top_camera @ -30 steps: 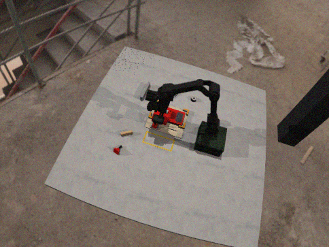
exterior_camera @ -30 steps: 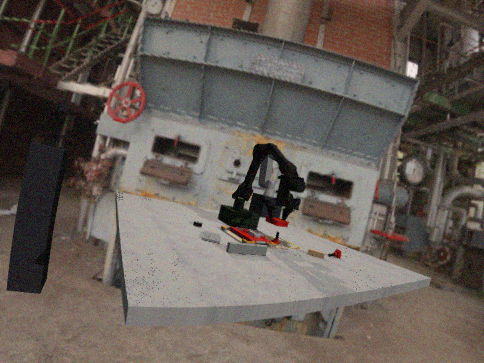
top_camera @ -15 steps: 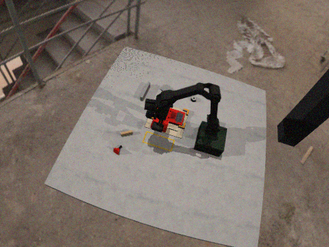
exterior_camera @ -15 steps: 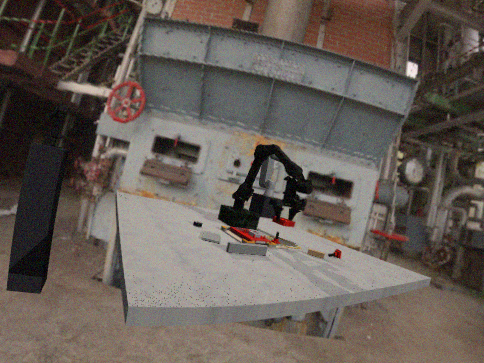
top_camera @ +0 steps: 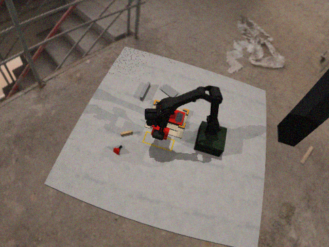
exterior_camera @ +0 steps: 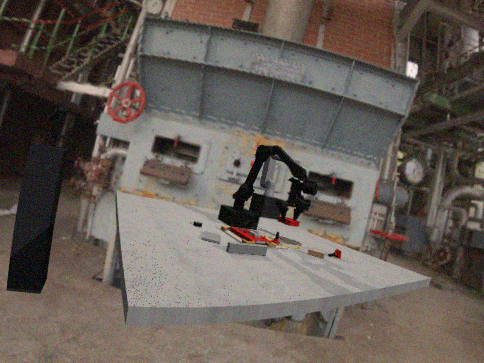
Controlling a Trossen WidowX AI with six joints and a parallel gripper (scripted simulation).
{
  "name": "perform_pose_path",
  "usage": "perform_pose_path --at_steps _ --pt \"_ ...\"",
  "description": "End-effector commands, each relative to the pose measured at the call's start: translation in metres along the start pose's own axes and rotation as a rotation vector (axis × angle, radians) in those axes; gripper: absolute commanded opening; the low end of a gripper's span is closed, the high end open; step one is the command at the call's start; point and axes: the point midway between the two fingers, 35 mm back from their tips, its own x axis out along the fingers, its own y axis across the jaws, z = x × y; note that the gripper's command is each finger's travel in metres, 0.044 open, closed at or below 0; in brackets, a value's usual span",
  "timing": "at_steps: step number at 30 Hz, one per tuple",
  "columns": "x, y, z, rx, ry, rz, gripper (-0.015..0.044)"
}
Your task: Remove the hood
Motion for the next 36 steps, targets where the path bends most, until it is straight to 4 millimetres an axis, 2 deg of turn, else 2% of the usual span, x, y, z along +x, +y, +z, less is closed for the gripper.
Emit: perform_pose_path --at_steps 1,36 --pt "0.000 0.005 -0.004 0.005 0.003 -0.005 0.0000" --pt "0.020 0.006 -0.002 0.005 0.002 -0.005 0.0000"
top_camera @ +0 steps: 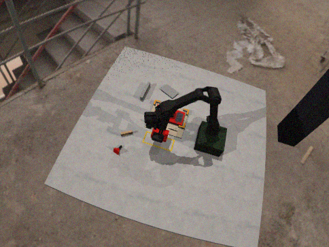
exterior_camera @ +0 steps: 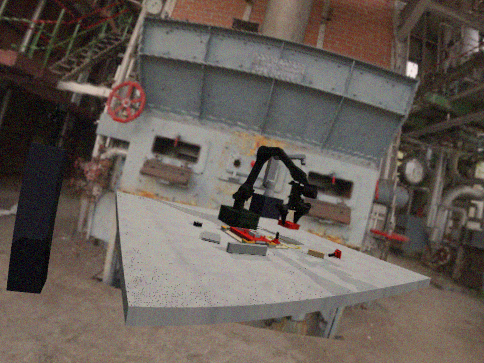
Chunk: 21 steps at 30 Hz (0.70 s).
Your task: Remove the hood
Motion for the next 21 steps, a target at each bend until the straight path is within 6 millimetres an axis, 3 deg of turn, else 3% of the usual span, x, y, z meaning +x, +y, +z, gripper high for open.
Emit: perform_pose_path --at_steps 1,21 --pt "0.004 -0.001 -0.001 0.005 0.003 -0.005 0.0000" --pt "0.016 -0.001 -0.001 0.005 0.003 -0.005 0.0000"
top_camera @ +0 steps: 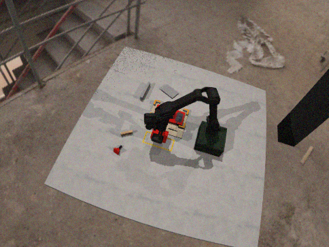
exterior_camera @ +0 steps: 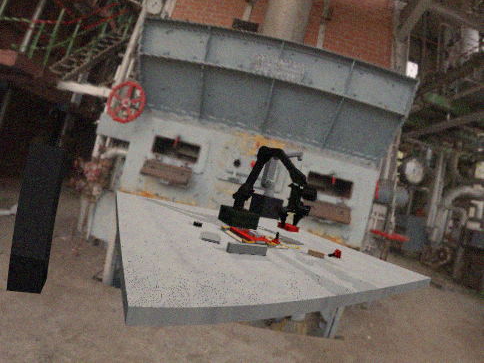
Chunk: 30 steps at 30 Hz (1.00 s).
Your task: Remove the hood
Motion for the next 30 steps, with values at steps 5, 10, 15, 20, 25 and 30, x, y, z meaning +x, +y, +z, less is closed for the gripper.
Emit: perform_pose_path --at_steps 5,10,15,20,25,30 --pt "0.006 -0.001 -0.001 0.004 0.004 -0.005 0.0000" --pt "0.009 -0.001 -0.001 0.004 0.004 -0.005 0.0000" --pt "0.012 -0.001 -0.001 0.004 0.004 -0.005 0.0000" --pt "0.015 -0.001 -0.001 0.004 0.004 -0.005 0.0000" --pt "0.018 -0.001 -0.002 0.004 0.004 -0.005 0.0000" --pt "0.021 -0.002 -0.002 0.004 0.004 -0.005 0.0000"
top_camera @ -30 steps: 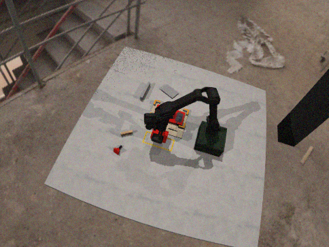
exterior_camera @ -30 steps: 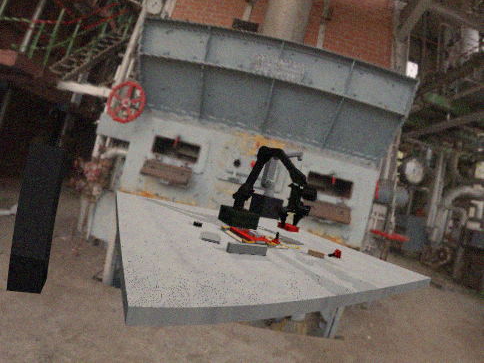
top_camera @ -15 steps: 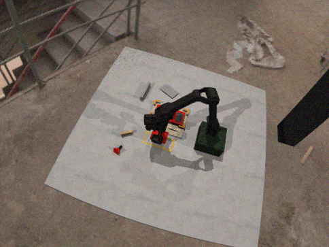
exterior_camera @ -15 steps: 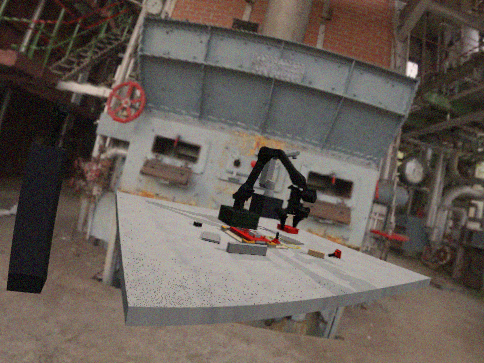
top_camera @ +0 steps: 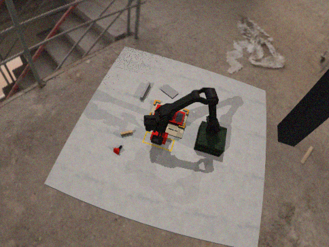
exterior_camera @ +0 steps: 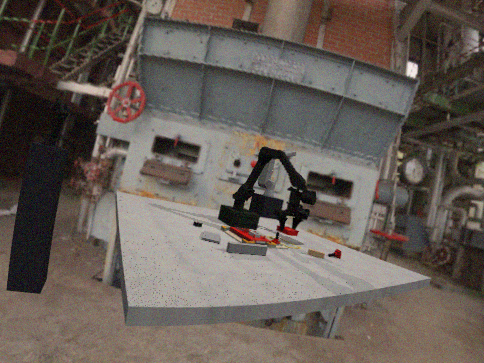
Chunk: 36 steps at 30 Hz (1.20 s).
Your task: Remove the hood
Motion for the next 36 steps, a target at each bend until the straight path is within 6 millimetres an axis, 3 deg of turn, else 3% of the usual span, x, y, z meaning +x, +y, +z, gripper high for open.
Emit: perform_pose_path --at_steps 1,36 --pt "0.004 -0.001 -0.002 0.003 0.004 -0.005 0.0000" --pt "0.024 -0.002 -0.003 0.003 0.004 -0.005 0.0000"
